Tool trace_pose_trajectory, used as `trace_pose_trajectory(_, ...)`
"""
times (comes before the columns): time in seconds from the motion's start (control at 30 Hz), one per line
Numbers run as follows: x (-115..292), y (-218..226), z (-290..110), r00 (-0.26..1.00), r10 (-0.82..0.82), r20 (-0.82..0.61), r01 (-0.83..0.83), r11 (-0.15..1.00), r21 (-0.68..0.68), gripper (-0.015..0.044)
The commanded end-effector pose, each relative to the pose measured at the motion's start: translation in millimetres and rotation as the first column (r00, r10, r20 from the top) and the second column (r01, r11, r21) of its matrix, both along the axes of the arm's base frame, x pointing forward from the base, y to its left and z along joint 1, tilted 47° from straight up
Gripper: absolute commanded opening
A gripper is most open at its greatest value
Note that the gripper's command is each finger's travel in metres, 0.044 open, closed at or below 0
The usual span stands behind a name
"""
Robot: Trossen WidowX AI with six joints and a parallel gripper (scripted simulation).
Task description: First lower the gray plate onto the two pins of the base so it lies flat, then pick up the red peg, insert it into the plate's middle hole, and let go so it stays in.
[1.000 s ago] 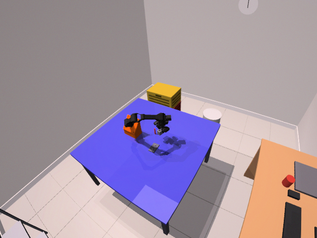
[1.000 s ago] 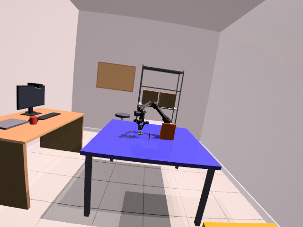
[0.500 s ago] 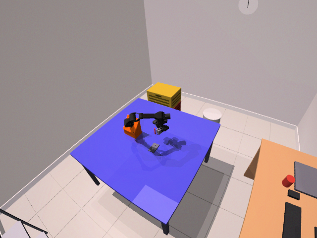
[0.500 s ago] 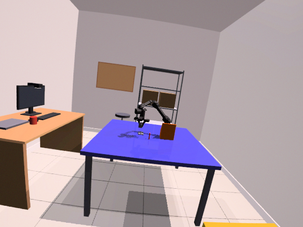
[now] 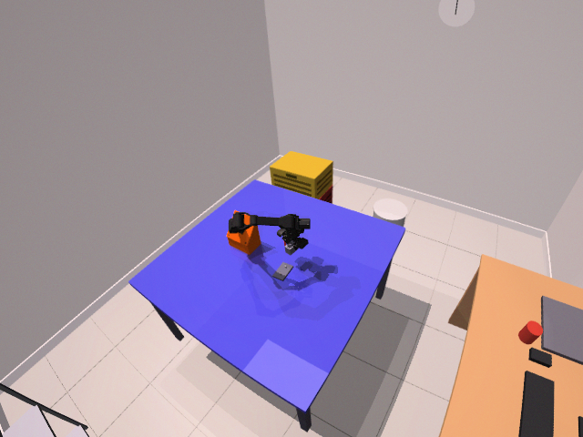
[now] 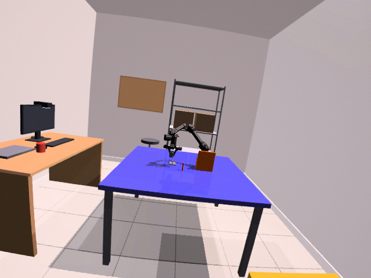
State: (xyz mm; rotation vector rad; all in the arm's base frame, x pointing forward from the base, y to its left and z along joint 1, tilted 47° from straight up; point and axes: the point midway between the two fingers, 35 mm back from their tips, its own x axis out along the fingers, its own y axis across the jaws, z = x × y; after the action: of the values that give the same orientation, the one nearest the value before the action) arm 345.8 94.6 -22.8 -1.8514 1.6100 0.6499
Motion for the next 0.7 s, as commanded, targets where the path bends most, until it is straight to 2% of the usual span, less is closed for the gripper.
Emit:
trace_pose_trajectory(0.0, 2, -10, 5, 1.0, 0.017, -0.01, -0.017, 1.0, -0.004, 0.0)
trace_pose_trajectory(0.67, 7, -72, 25, 0.991, 0.097, -0.092, -0.1, 0.995, -0.027, 0.0)
